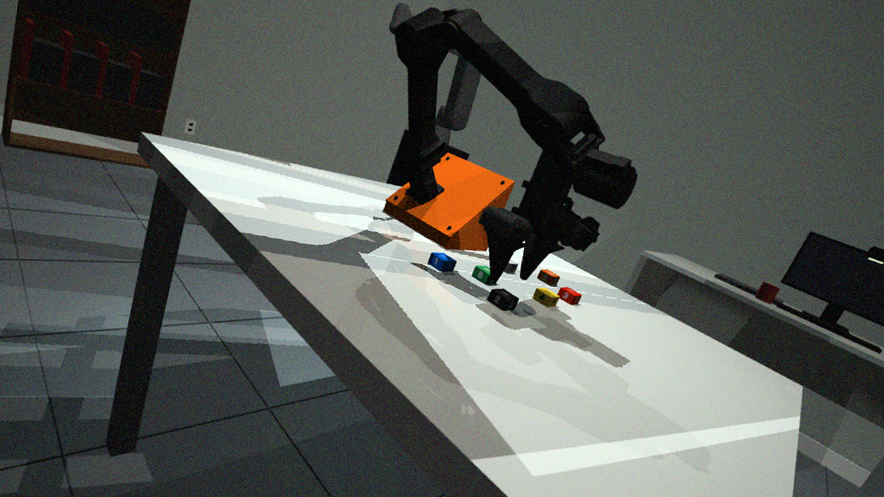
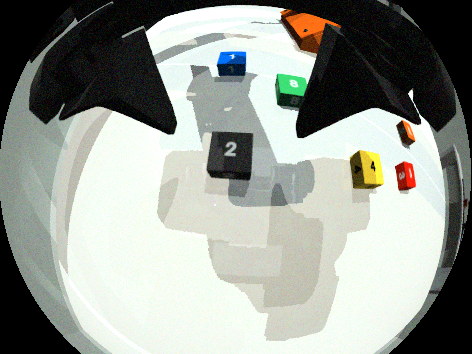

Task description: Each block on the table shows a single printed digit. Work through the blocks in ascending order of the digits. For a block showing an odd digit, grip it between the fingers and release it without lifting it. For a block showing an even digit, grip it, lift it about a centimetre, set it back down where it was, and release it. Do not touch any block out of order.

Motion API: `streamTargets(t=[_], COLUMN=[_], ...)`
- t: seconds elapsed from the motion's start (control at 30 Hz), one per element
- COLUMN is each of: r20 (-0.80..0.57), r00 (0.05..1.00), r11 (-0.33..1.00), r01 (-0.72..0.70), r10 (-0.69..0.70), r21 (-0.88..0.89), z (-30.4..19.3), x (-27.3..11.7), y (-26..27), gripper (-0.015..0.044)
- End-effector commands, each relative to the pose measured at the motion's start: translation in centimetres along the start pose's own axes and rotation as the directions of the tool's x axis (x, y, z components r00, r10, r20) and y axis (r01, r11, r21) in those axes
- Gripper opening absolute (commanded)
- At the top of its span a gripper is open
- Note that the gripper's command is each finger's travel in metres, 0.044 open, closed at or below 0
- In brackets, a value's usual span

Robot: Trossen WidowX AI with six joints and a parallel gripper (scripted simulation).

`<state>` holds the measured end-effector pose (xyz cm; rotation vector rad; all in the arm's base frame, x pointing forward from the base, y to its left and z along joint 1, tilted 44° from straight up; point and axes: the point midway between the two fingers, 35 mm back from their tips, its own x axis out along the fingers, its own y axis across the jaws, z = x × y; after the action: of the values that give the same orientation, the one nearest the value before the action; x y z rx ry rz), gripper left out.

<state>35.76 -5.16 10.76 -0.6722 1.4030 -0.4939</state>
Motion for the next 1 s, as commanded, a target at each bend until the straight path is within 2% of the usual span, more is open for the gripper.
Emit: streamTargets(t=[0.0,0.17,0.3,0.67,0.97], r20=[0.001,0.0,0.0,0.0,0.003], r00=[1.0,1.0,1.0,1.0,1.0], r11=[1.0,1.0,1.0,1.0,1.0], r01=[0.004,0.001,0.002,0.001,-0.022], r10=[-0.004,-0.001,-0.002,-0.001,0.022], r21=[0.011,0.011,0.01,0.01,0.008], z=[0.0,0.0,-0.1,0.0,1.9], x=[-1.3,-7.7,-8.5,-8.5,-8.9], y=[-0.3,-0.2,-0.2,0.1,14.1], gripper=[0.0348,0.0216,0.012,0.012,0.012])
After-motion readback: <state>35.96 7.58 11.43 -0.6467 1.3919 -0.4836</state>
